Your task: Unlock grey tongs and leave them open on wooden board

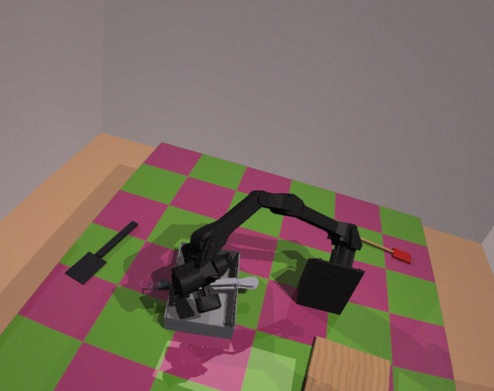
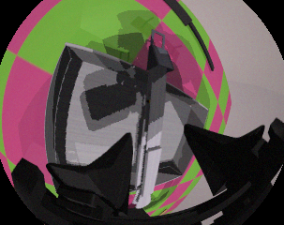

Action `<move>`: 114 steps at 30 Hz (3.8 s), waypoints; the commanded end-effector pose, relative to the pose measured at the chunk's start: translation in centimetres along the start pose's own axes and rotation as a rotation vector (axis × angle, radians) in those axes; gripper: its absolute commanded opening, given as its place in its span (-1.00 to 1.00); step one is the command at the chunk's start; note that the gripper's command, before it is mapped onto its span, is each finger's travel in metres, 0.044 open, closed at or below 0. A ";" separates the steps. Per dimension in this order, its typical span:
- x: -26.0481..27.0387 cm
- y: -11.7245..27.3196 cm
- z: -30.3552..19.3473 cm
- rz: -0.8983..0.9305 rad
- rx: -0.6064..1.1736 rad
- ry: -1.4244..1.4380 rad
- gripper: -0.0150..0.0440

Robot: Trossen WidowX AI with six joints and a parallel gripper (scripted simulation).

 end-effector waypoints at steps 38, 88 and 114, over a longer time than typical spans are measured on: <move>-0.1 -6.9 -0.2 -0.009 0.008 0.008 0.39; -3.9 -0.2 0.6 -0.007 0.008 0.007 -1.00; -5.3 -1.2 0.3 0.481 0.147 -0.245 -1.00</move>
Point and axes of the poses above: the point midway between the two fingers, 35 mm back from their tips, its own y axis back along the fingers, its own x axis across the jaws, z = x × y, the point moved 2 cm from there along y, back along the fingers, and after that the axes turned 8 degrees about -y, right-handed, at the moved point
